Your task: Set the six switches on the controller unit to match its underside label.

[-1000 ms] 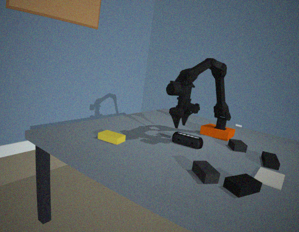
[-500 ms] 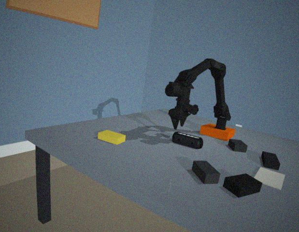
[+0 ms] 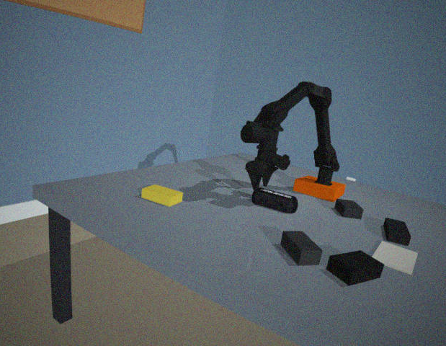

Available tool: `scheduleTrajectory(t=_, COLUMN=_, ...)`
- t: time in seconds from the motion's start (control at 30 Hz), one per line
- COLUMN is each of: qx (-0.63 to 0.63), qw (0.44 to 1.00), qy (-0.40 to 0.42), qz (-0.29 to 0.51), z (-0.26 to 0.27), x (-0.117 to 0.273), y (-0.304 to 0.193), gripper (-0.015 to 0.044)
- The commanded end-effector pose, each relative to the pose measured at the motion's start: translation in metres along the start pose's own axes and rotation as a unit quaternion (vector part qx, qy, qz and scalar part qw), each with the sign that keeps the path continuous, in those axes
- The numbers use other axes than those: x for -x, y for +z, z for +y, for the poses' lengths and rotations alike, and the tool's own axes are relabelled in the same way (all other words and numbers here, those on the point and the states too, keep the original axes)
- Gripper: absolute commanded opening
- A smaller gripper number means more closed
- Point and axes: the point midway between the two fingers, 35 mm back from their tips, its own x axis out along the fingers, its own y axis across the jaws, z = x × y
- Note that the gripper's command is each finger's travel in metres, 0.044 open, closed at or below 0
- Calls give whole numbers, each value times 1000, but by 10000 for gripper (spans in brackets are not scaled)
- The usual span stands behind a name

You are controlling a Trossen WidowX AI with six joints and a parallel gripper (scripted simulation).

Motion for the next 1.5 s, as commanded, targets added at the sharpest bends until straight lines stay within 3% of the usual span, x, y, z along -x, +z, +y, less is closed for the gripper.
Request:
scheduleTrajectory(t=0.0, qx=2, qw=1000, qy=6, qz=0, z=3, x=-11, y=0, gripper=440)
scheduleTrajectory(t=0.43, qx=2, qw=1000, qy=6, qz=0, z=5, x=-29, y=1, gripper=440)
scheduleTrajectory(t=0.5, qx=2, qw=1000, qy=6, qz=0, z=5, x=-29, y=1, gripper=387)
scheduleTrajectory(t=0.8, qx=2, qw=1000, qy=6, qz=0, z=5, x=-29, y=1, gripper=328)
scheduleTrajectory(t=1.47, qx=2, qw=1000, qy=6, qz=0, z=5, x=-22, y=3, gripper=336)
